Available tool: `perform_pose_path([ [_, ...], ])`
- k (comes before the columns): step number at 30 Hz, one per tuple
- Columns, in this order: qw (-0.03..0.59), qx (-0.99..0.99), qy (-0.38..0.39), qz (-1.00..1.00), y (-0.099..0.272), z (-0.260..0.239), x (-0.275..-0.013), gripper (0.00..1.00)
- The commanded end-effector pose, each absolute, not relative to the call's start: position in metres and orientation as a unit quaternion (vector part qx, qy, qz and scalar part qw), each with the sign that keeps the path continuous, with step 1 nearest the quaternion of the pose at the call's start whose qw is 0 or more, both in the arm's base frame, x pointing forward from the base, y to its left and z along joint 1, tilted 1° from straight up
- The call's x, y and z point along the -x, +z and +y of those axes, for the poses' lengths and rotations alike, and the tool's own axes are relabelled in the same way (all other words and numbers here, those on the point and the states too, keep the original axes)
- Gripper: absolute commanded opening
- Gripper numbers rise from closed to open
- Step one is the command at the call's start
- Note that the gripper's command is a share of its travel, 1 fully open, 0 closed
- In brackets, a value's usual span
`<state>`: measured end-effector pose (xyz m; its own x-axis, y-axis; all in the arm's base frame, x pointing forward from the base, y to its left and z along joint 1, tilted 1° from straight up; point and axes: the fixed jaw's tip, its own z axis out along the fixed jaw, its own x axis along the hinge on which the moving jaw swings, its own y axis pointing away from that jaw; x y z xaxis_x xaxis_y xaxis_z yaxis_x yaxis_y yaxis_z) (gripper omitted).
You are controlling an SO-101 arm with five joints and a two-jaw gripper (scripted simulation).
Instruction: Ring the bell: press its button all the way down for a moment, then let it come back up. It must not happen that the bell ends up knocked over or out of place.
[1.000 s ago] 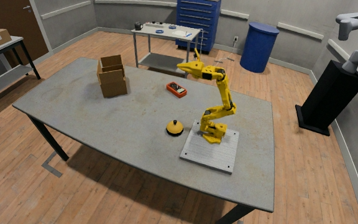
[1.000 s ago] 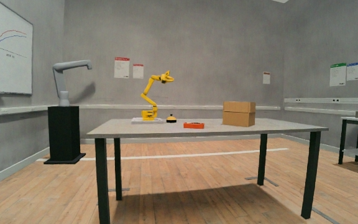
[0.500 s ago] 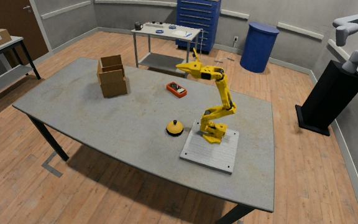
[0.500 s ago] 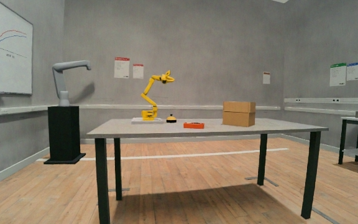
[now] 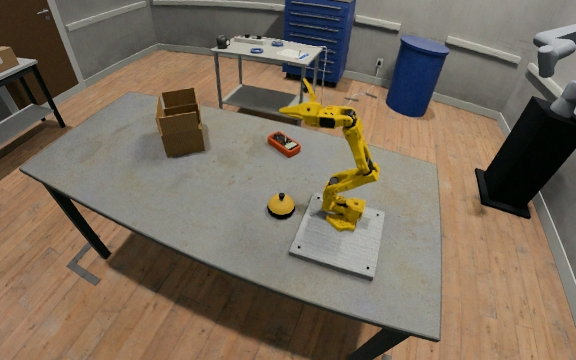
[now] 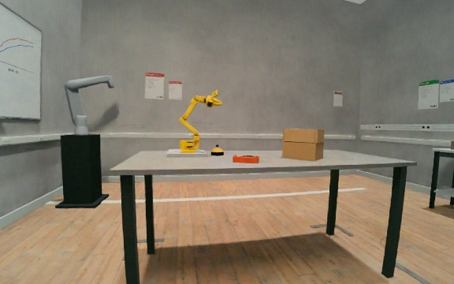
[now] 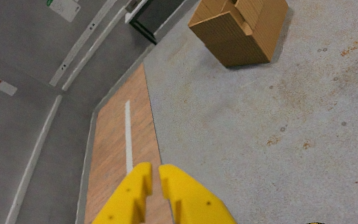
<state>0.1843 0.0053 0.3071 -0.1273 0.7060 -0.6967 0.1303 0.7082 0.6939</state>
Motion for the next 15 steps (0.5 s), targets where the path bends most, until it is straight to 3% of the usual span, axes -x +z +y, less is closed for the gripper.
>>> perform_pose_path([
  [1, 0.577, -0.284, 0.227, 0.731, 0.298, 0.007, -0.188, 0.00],
  [15, 0.549, -0.206, 0.154, 0.795, 0.275, 0.011, -0.199, 0.00],
])
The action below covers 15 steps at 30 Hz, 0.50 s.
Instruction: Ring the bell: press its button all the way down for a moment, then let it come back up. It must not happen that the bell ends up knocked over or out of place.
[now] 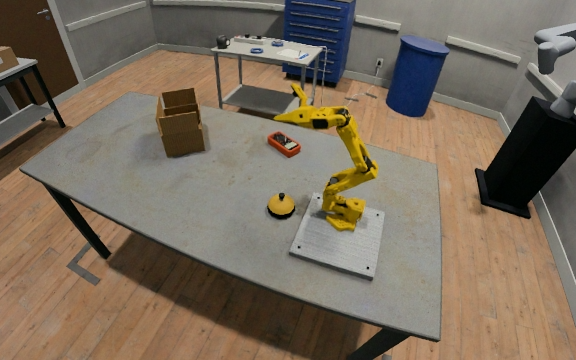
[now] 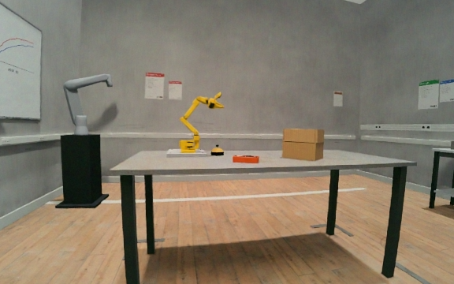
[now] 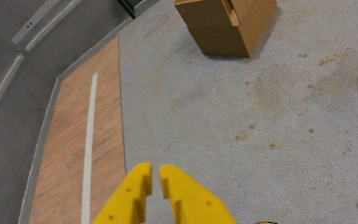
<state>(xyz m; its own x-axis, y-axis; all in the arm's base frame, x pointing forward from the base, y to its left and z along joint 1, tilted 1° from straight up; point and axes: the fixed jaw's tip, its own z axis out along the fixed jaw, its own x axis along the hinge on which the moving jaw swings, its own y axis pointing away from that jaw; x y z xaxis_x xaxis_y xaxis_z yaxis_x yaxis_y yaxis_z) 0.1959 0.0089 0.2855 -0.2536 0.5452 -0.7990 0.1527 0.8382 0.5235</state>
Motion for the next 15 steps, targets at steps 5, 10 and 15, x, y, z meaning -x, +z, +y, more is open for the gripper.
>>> perform_pose_path([
  [5, 0.539, -0.183, 0.136, 0.811, 0.268, 0.012, -0.202, 0.00],
  [10, 0.520, -0.140, 0.104, 0.836, 0.257, 0.014, -0.206, 0.00],
  [15, 0.498, -0.091, 0.072, 0.859, 0.244, 0.016, -0.209, 0.00],
])
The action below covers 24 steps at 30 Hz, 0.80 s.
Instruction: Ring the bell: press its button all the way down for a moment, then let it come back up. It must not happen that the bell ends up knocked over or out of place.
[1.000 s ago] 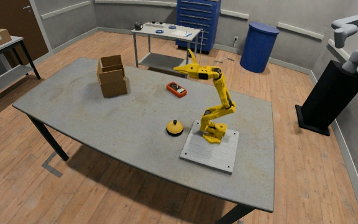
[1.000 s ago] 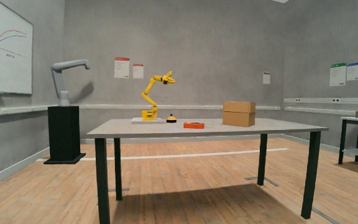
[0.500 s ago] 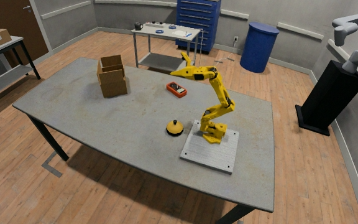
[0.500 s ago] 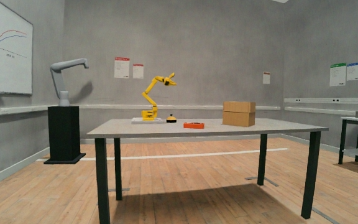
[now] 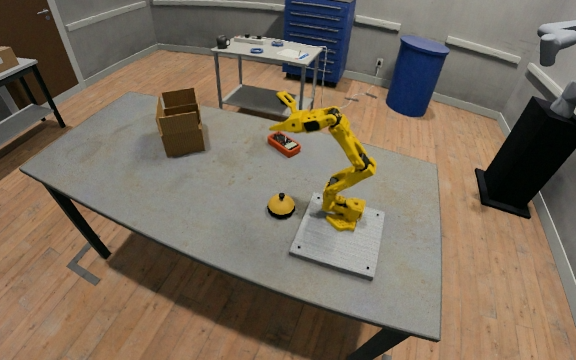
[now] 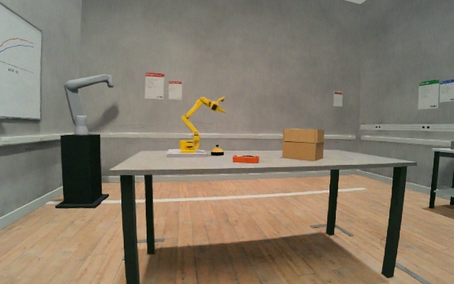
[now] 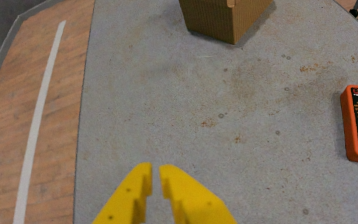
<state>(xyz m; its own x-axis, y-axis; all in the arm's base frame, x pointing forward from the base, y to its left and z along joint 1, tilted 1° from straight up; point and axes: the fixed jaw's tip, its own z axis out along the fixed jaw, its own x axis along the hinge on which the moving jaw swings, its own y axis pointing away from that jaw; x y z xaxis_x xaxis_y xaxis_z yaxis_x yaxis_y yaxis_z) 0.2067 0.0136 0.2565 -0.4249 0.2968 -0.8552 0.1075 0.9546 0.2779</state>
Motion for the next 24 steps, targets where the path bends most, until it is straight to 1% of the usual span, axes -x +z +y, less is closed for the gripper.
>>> perform_pose_path([
  [1, 0.493, -0.081, 0.066, 0.864, 0.242, 0.016, -0.209, 0.00],
  [4, 0.477, -0.049, 0.048, 0.876, 0.234, 0.017, -0.211, 0.00],
  [6, 0.477, -0.049, 0.048, 0.876, 0.234, 0.017, -0.211, 0.00],
  [21, 0.380, 0.135, -0.029, 0.914, 0.193, 0.023, -0.213, 0.00],
  [24, 0.373, 0.148, -0.033, 0.915, 0.190, 0.023, -0.213, 0.00],
])
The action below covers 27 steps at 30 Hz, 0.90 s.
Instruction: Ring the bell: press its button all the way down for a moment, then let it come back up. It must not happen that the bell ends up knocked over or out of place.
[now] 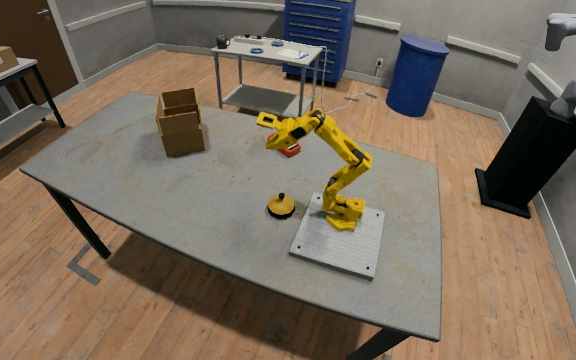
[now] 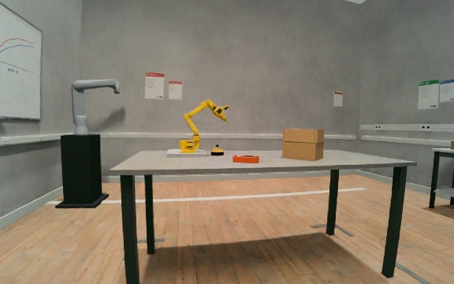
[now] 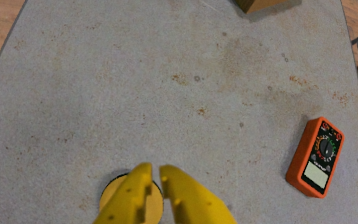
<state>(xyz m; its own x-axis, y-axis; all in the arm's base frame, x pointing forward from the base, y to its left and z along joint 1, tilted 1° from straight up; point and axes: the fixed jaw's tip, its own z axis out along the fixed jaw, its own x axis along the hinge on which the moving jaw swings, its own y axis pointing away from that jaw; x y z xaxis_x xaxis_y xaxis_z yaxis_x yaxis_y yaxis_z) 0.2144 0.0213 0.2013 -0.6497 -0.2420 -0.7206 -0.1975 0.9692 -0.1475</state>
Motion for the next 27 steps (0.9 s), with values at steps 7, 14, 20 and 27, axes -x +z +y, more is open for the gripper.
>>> perform_pose_path([
  [7, 0.321, 0.240, -0.056, 0.914, 0.172, 0.025, -0.211, 0.00],
  [14, 0.268, 0.331, -0.070, 0.902, 0.155, 0.026, -0.207, 0.00],
  [20, 0.239, 0.381, -0.074, 0.890, 0.146, 0.027, -0.205, 0.00],
  [27, 0.189, 0.463, -0.075, 0.863, 0.131, 0.028, -0.199, 0.00],
])
